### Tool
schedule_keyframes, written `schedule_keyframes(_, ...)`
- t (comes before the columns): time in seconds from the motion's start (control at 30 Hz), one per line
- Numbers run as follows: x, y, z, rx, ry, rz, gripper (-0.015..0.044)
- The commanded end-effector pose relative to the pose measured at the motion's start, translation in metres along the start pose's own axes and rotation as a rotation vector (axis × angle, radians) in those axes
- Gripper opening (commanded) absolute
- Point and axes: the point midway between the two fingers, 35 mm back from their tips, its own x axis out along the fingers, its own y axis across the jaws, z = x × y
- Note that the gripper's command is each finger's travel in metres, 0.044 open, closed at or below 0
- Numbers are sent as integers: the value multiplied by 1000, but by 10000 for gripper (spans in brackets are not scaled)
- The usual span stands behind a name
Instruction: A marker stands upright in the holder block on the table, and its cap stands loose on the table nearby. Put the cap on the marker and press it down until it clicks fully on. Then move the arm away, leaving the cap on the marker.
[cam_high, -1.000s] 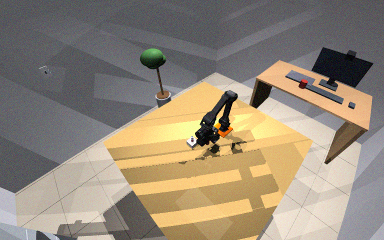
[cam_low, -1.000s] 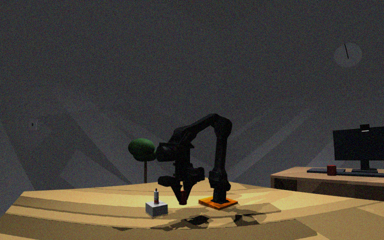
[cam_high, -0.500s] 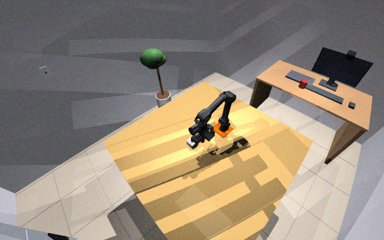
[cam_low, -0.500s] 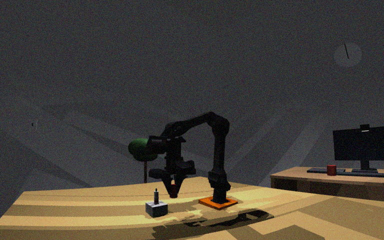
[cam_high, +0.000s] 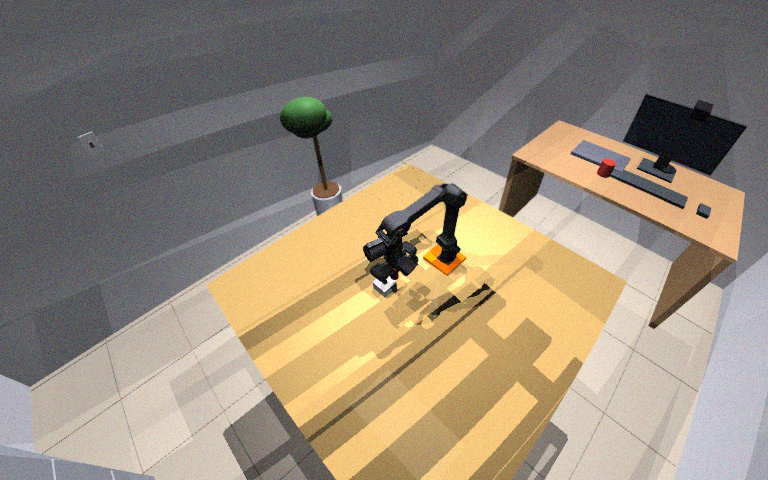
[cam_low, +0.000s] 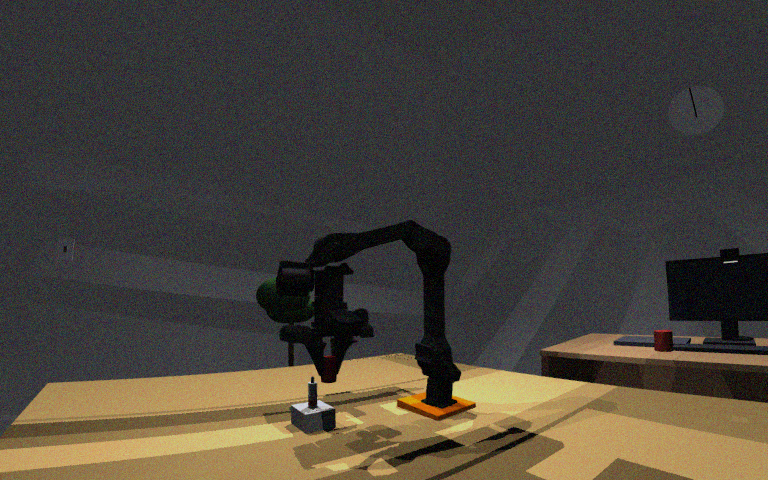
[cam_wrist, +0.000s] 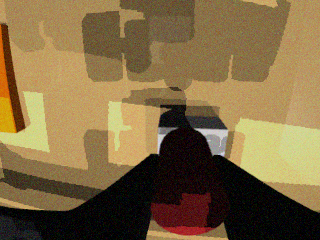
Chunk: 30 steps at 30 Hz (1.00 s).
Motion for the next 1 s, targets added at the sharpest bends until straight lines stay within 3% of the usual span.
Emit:
schedule_keyframes(0.0,-5,-4,-12,-1,2,2,0)
schedule_keyframes(0.43,-20,-11,-45,-2,5,2,0)
schedule_keyframes(0.97,-6,-12,-46,-2,5,2,0)
